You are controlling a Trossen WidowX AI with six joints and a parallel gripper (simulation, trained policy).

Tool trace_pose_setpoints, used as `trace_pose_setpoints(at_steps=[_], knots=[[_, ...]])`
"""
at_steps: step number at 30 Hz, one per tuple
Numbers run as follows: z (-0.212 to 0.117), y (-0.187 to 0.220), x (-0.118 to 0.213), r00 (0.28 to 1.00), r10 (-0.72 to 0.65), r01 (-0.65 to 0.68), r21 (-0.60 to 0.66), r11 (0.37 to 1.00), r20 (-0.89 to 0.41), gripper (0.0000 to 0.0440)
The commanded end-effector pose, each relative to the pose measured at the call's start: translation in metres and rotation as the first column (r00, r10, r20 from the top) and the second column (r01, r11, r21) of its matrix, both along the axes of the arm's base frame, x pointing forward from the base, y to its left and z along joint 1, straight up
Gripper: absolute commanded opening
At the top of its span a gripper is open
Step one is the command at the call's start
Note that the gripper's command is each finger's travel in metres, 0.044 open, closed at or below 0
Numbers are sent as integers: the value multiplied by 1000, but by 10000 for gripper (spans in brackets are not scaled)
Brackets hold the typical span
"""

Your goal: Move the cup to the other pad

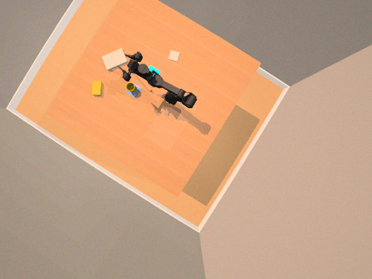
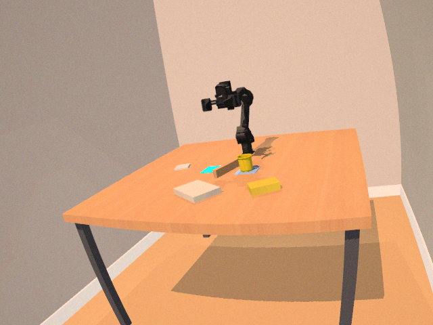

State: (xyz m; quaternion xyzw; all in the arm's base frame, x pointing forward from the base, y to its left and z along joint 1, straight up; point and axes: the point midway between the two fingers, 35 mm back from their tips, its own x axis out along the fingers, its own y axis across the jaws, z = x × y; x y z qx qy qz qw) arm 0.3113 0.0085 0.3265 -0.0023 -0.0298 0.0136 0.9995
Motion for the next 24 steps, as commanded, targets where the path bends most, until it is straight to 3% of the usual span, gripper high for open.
trace_pose_setpoints(at_steps=[1,12,17,24], knots=[[1,1,0,1000,2,-2,1,1000,0,374],[7,5,4,998,14,-12,43,999,-60,96],[9,10,9,994,31,-22,90,996,-106,96],[11,18,15,983,60,-30,168,985,-173,130]])
